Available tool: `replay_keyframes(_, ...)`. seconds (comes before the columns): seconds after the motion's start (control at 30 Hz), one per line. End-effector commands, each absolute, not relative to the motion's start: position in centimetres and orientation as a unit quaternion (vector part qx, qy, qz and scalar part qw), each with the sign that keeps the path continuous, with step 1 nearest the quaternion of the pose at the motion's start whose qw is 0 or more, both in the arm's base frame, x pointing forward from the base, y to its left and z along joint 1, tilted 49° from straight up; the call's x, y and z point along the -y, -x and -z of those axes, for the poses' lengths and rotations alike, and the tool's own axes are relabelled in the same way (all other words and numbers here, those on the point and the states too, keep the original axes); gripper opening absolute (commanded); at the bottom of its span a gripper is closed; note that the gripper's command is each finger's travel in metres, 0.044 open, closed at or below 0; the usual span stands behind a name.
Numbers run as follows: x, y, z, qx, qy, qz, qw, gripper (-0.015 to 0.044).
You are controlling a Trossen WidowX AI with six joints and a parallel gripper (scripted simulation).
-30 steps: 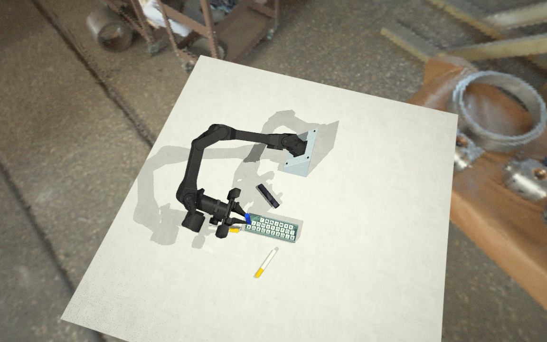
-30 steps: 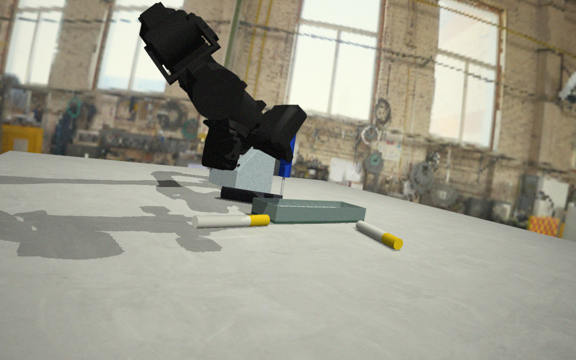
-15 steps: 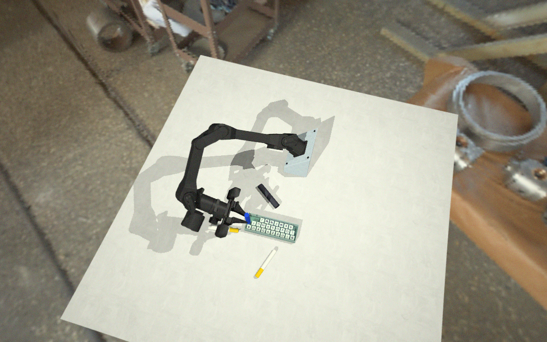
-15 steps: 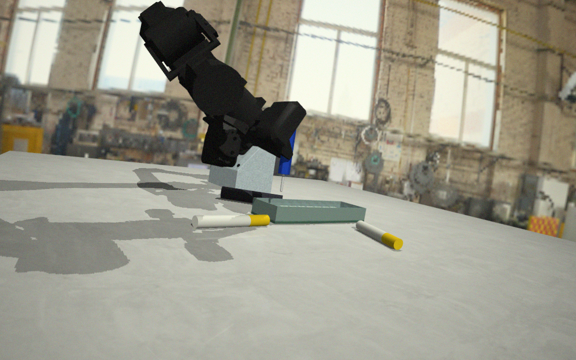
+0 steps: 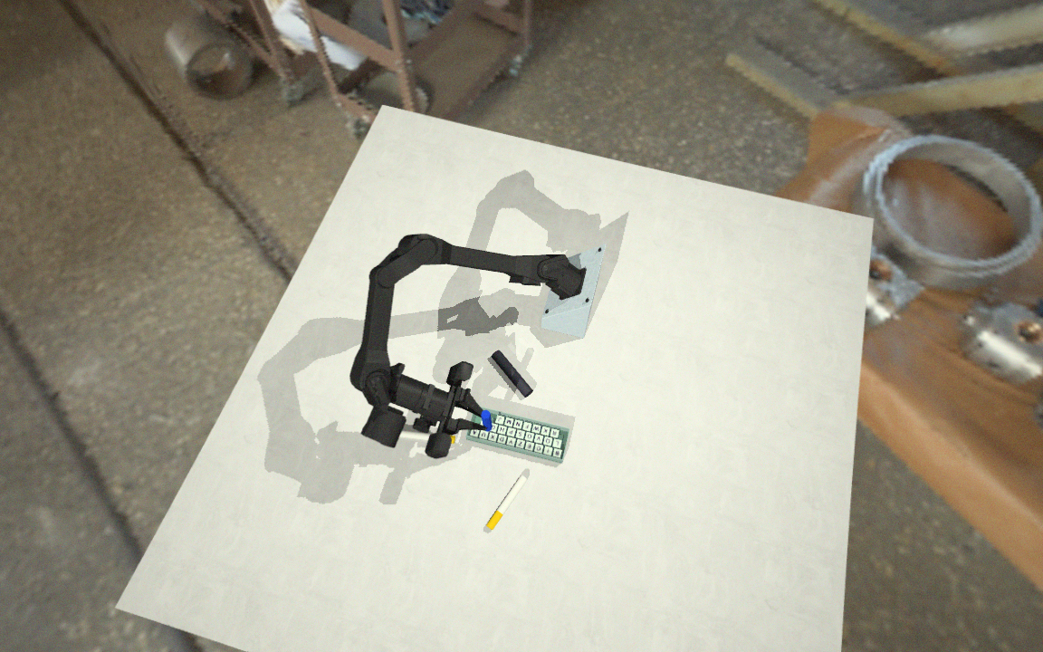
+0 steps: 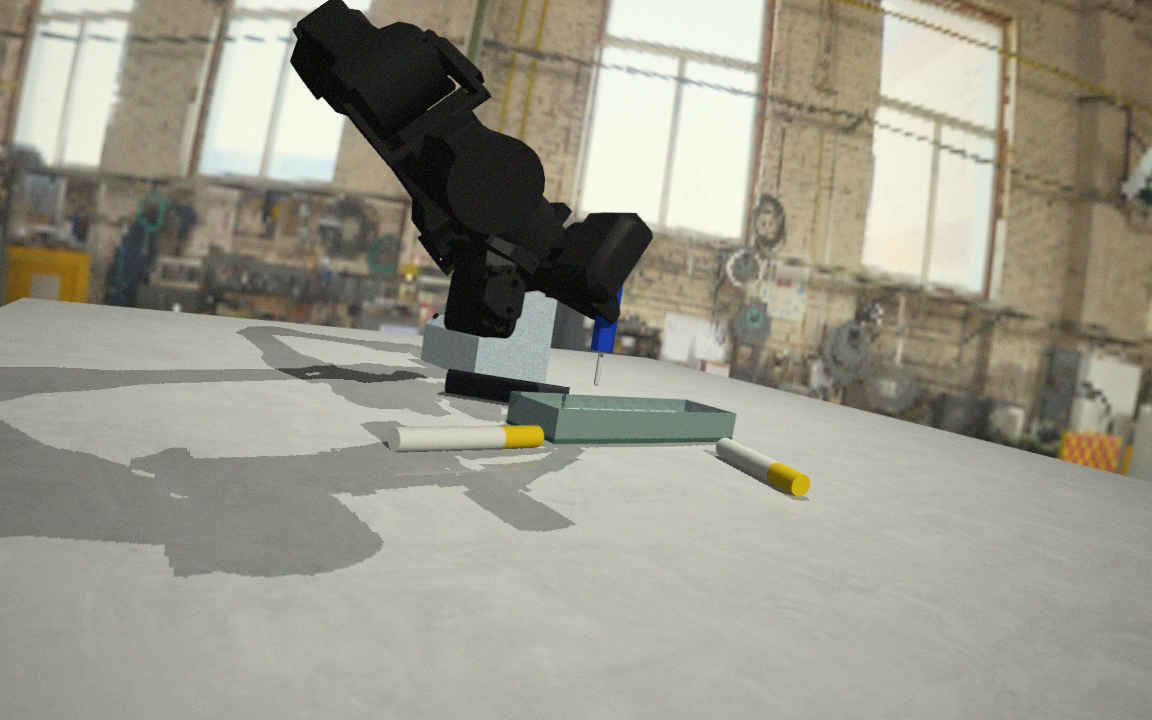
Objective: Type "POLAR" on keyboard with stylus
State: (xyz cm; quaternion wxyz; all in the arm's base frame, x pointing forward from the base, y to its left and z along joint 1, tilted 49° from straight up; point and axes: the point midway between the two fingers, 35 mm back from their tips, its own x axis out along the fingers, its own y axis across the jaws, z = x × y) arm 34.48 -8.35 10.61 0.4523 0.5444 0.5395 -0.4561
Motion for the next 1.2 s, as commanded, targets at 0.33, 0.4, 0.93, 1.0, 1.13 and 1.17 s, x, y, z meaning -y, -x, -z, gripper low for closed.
replay_keyframes(0.33, 3.8, -33.7, -6.2, -0.538, -0.547, 0.453, 0.453, 0.0000)
replay_keyframes(0.4, 3.2, -33.4, -5.5, -0.538, -0.548, 0.453, 0.453, 0.0000)
replay_keyframes(0.93, -1.0, -30.7, -1.0, -0.539, -0.549, 0.452, 0.451, 0.0000)
replay_keyframes(1.0, -0.9, -30.7, -0.9, -0.539, -0.549, 0.452, 0.451, 0.0000)
replay_keyframes(1.13, -0.1, -30.8, -0.2, -0.539, -0.549, 0.452, 0.451, 0.0000)
replay_keyframes(1.17, 0.2, -30.8, 0.1, -0.539, -0.549, 0.453, 0.451, 0.0000)
